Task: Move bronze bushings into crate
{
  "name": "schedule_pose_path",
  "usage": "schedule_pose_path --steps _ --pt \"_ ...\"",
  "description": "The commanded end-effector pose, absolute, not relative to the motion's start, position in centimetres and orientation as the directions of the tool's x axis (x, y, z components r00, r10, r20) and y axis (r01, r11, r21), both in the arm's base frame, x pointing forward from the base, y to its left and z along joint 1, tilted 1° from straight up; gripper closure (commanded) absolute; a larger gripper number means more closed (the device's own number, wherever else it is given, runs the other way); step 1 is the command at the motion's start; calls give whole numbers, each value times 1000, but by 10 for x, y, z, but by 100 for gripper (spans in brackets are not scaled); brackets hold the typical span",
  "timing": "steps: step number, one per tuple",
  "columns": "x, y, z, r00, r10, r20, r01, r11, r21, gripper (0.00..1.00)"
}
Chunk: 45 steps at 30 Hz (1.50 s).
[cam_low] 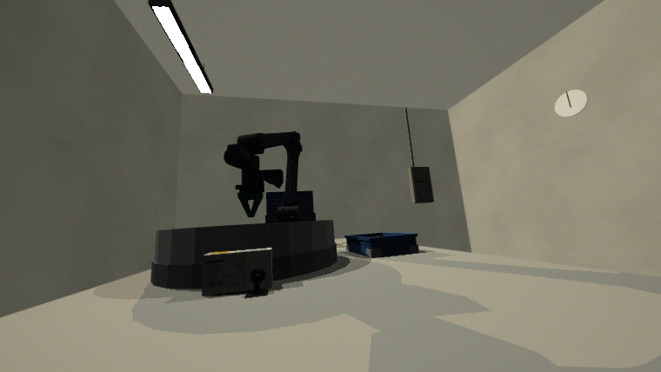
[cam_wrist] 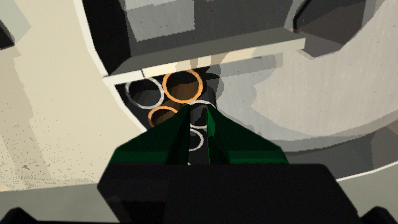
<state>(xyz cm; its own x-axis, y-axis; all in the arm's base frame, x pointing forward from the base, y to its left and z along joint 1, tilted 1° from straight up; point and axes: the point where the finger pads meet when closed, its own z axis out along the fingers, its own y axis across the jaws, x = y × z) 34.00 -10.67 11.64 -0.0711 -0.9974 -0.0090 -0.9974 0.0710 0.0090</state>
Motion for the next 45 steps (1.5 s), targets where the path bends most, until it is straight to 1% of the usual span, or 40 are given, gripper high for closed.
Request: schedule_pose_path --steps 1,45 --pt "349 -106 128 -71 -997 -1 -997 71 -43 87" --pt "348 -106 128 -71 -997 -1 -997 71 -43 87"
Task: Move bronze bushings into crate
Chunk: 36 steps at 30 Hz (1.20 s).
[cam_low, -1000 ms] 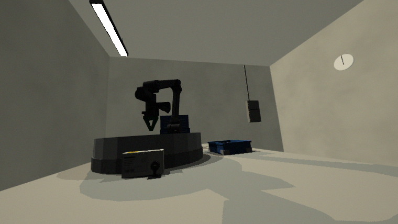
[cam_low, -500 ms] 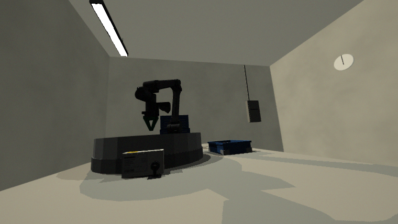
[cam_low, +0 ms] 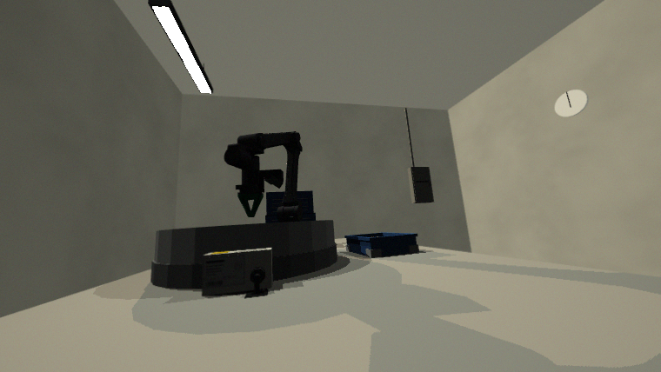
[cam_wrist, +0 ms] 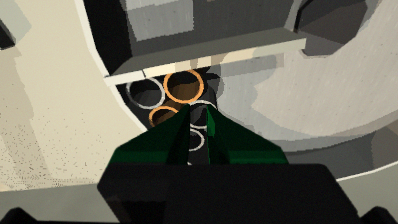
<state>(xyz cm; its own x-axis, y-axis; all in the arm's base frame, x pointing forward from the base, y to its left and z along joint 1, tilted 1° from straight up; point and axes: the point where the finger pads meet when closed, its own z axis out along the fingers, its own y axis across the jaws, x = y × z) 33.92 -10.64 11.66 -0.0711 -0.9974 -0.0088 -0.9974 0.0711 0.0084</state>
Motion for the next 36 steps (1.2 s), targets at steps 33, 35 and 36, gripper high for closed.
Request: schedule_pose_path --steps 33,35,36 --pt "344 -104 92 -71 -997 -11 -997 71 -2 87" --pt "356 -108 107 -72 -997 1 -996 72 -52 87" --pt "357 -108 111 -72 -997 3 -995 71 -63 87"
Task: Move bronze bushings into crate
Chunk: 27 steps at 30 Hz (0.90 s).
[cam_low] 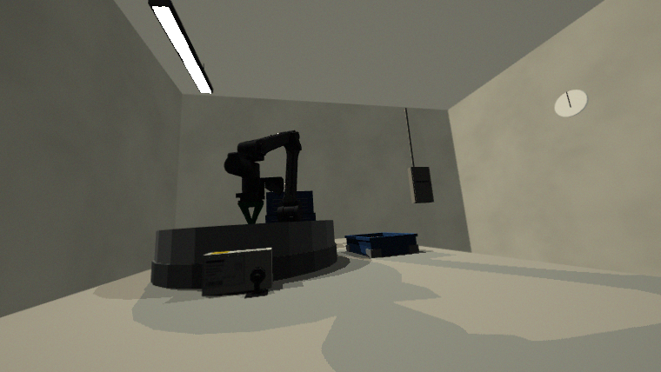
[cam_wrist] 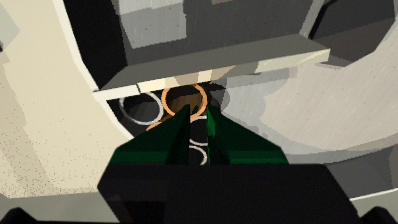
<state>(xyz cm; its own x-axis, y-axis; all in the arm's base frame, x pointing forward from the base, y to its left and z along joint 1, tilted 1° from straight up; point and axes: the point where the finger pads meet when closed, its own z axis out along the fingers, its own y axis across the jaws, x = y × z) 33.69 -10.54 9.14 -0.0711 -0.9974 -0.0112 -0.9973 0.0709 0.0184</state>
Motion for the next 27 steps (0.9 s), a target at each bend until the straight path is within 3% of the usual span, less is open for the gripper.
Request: schedule_pose_path --steps 1,27 --pt "357 -108 111 -72 -997 3 -995 71 -63 87" --pt "357 -108 109 -72 -997 2 -996 71 -57 87"
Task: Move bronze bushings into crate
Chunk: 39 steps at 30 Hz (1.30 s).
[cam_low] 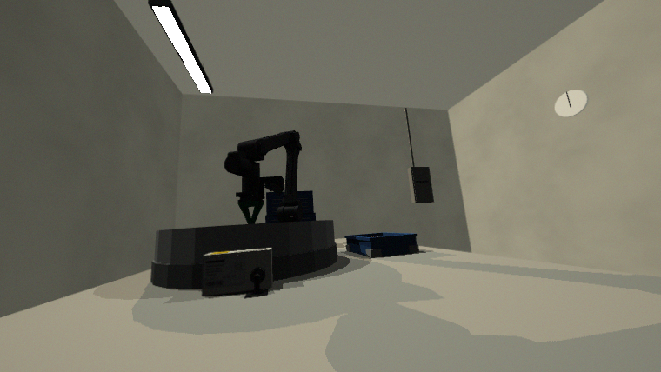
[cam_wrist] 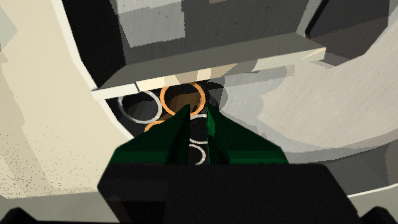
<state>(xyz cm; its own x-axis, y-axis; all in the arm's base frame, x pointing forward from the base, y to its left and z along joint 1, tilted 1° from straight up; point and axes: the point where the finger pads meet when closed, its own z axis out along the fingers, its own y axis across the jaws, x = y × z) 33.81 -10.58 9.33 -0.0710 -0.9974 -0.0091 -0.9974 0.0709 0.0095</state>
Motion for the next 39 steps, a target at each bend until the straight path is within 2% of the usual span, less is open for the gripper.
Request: schedule_pose_path --steps 1,39 --pt "357 -108 109 -72 -997 2 -996 71 -57 87" --pt "367 -112 113 -72 -997 4 -995 71 -66 87"
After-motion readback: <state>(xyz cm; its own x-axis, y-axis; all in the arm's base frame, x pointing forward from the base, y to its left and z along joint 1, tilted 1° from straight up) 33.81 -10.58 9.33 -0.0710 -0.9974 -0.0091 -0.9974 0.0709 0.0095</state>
